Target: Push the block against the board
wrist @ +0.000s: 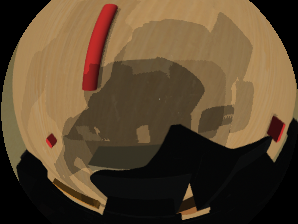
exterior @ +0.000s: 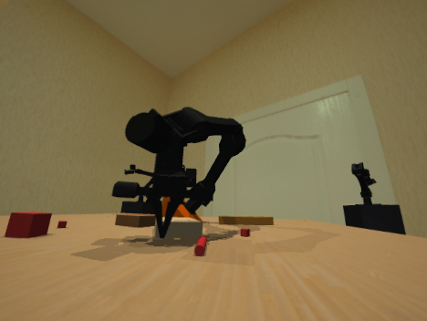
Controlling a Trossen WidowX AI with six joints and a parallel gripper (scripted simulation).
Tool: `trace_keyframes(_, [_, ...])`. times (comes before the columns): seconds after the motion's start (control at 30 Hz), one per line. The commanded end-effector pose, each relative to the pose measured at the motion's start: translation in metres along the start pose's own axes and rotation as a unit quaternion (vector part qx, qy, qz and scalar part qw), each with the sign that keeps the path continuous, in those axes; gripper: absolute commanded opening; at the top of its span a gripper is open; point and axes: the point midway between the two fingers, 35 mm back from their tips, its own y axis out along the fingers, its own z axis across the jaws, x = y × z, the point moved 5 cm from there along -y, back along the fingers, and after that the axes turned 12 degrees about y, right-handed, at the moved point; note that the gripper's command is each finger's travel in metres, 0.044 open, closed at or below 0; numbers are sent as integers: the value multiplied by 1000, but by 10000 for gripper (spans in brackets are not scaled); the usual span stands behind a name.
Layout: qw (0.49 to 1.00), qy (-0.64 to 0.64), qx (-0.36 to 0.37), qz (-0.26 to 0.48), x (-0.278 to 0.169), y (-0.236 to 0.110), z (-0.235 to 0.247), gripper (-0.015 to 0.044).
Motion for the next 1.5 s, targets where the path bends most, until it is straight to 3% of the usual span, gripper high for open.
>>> trace_keyframes(0.0, [1000,-3,0,-3,-3,-3,1,0])
trace_keyframes(1.47, [1000,-3,0,-3,-31,-3,-8,0])
